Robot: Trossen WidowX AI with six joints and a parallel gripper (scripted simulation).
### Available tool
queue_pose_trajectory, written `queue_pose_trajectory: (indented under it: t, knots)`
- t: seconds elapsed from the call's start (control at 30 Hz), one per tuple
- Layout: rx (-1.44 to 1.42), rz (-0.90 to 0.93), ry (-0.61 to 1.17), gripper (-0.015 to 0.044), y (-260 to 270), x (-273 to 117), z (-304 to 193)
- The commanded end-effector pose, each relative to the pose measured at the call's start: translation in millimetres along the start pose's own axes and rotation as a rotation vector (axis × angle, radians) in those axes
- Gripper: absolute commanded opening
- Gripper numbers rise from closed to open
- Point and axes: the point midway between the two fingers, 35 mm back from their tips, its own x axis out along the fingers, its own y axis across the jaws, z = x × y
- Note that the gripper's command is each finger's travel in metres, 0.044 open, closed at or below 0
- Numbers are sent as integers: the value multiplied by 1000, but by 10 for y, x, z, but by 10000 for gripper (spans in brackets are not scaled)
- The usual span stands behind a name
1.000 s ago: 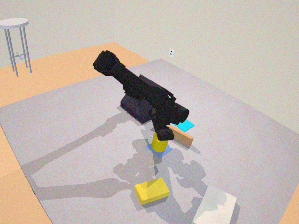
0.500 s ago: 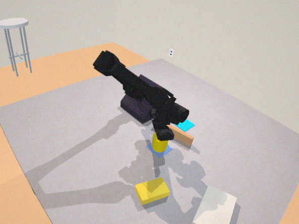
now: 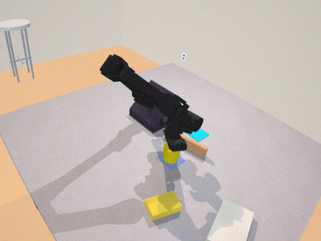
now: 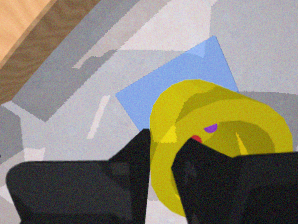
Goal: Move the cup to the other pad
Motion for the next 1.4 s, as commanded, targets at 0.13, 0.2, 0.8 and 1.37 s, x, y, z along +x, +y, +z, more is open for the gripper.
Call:
queue_pose_trajectory:
  t: [0.13, 0.2, 0.8, 1.37]
  knots:
    - [2, 3, -3, 0, -11, -169, 21]
    - [1, 3, -3, 0, -12, -238, 26]
    - [-3, 4, 4, 0, -18, -710, 43]
    - [-8, -1, 4, 0, -16, -673, 46]
